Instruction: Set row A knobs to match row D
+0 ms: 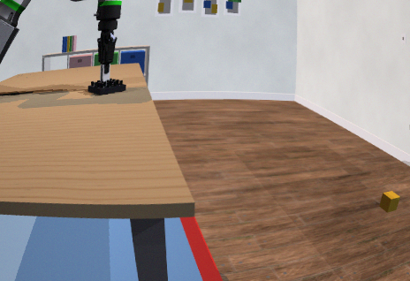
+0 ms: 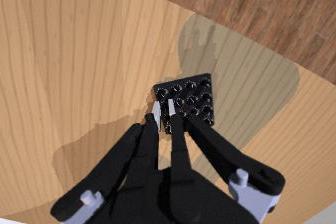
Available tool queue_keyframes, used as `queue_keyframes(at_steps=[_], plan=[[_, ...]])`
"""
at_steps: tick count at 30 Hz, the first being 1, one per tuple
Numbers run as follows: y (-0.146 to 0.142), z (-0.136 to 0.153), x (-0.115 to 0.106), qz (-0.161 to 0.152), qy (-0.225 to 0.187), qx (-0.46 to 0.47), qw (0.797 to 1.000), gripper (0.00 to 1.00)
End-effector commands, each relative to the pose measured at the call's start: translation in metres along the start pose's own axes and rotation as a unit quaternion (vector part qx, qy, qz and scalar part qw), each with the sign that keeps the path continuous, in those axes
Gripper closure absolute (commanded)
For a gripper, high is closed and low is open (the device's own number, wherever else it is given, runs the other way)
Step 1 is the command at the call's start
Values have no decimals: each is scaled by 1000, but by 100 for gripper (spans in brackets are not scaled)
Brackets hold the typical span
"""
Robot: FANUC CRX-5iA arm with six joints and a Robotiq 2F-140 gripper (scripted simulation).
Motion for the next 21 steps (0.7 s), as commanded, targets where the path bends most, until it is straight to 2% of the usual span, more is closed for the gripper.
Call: queue_keyframes(at_steps=[1, 14, 21], plan=[[0, 0, -2, 0, 0, 0, 1000, 88], [0, 0, -34, 0, 0, 0, 1000, 88], [0, 0, -37, 0, 0, 0, 1000, 88]])
Point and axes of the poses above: the point where the finger pads meet when closed, its own x axis out along the fingers, its own y axis across the jaws, z = x × y, the point moved 6 cm from there along -x, back along the fingers, and after that the axes turned 4 degrees about -x, right-handed, at the moved point
